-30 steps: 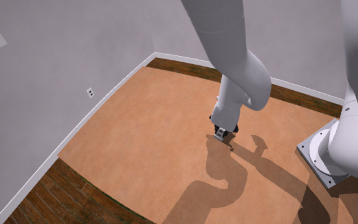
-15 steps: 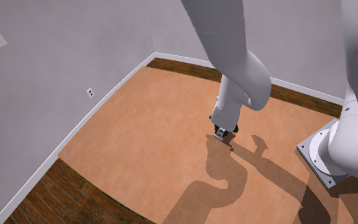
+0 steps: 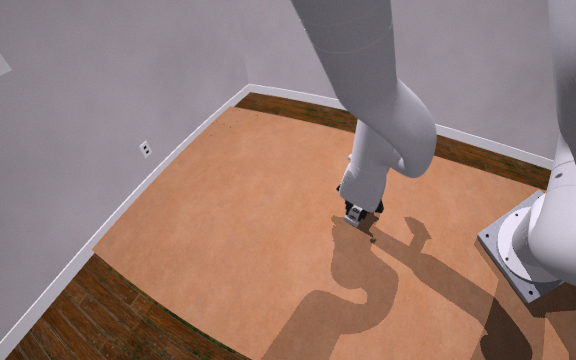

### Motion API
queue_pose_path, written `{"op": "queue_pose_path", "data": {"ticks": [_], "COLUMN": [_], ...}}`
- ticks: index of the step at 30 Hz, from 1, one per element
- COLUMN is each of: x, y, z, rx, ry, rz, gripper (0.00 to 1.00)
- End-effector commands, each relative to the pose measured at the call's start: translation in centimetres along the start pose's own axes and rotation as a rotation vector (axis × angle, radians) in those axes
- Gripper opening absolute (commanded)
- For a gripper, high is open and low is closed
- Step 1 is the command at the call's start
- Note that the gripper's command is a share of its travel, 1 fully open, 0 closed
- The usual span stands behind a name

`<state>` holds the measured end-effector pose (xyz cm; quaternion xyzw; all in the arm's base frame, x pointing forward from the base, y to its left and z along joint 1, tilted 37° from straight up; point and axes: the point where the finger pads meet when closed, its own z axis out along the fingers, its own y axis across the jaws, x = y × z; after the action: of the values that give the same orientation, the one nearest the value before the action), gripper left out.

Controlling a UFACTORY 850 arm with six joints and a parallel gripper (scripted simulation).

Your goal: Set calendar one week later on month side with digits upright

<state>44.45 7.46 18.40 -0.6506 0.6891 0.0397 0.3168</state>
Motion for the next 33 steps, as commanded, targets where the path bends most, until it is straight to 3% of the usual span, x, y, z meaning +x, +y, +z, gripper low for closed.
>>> {"op": "queue_pose_path", "data": {"ticks": [1, 11, 26, 33], "x": [0.00, 0.00, 0.00, 0.00], "y": [-0.05, -0.05, -0.05, -0.05], "z": [-0.03, -0.03, -0.03, -0.03], "rx": [0.001, 0.001, 0.001, 0.001], "ry": [0.000, 0.000, 0.000, 0.000], "rz": [0.000, 0.000, 0.000, 0.000], "gripper": [0.27, 0.27, 0.47, 0.47]}}
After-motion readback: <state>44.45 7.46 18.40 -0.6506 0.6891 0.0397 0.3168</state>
